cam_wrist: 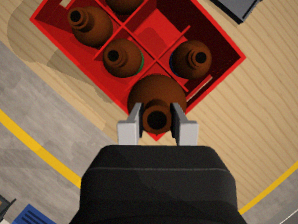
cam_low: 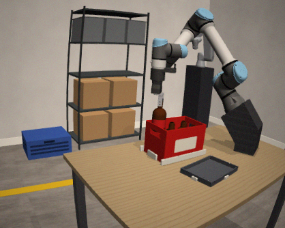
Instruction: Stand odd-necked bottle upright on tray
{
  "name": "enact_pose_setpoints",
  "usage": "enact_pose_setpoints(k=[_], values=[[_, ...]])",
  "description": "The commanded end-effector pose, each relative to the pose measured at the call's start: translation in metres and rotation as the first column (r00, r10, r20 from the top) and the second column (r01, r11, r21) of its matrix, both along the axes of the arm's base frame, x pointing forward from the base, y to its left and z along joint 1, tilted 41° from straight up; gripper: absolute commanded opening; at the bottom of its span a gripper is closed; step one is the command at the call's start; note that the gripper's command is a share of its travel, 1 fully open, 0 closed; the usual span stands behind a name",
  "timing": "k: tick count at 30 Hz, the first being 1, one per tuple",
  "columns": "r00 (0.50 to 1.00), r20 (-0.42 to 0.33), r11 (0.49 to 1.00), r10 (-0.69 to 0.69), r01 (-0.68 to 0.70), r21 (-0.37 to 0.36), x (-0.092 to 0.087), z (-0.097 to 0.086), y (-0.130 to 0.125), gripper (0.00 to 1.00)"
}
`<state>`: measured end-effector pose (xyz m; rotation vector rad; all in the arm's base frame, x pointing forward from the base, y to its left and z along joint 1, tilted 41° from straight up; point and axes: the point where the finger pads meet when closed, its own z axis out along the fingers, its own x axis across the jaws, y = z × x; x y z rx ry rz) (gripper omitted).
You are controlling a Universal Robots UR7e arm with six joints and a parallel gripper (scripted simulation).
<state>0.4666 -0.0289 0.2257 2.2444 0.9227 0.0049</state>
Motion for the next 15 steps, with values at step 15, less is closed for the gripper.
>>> enact_pose_setpoints(k=[15], values=[[1.0,0.001,1.0,0.0,0.0,0.0,-0.0033,0.0108,0.0084,0.0]])
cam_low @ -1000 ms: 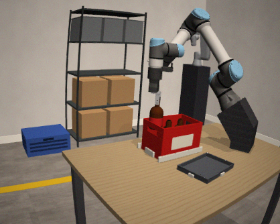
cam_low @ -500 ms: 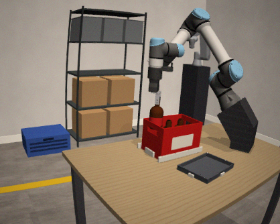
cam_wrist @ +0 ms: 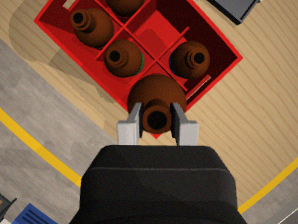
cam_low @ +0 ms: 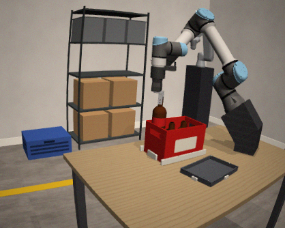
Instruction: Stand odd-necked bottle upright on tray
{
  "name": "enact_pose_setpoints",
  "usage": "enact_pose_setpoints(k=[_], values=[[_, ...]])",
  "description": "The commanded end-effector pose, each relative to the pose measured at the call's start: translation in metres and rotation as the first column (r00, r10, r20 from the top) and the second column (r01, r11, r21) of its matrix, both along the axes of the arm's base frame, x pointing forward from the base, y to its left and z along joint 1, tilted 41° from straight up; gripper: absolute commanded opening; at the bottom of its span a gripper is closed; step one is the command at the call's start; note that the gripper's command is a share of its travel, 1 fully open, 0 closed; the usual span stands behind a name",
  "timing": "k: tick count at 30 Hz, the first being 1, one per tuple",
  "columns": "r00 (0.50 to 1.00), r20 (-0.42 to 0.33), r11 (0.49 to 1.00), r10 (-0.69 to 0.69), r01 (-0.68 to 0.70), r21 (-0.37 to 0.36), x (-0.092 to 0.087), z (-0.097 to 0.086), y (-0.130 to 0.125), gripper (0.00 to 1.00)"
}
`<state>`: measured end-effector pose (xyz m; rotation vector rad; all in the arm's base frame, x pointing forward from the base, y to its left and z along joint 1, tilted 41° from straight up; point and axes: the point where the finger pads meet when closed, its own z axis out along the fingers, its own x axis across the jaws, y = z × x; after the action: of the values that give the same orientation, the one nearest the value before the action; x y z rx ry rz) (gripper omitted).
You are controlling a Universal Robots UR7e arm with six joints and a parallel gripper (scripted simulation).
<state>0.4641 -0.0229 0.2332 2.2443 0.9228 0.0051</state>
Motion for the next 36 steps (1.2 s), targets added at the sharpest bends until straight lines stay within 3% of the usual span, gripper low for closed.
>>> enact_pose_setpoints(k=[1,36], values=[[1.0,0.001,1.0,0.0,0.0,0.0,-0.001,0.004,0.003,0.0],[1.0,0.001,1.0,0.0,0.0,0.0,-0.007,0.022,0.018,0.0]])
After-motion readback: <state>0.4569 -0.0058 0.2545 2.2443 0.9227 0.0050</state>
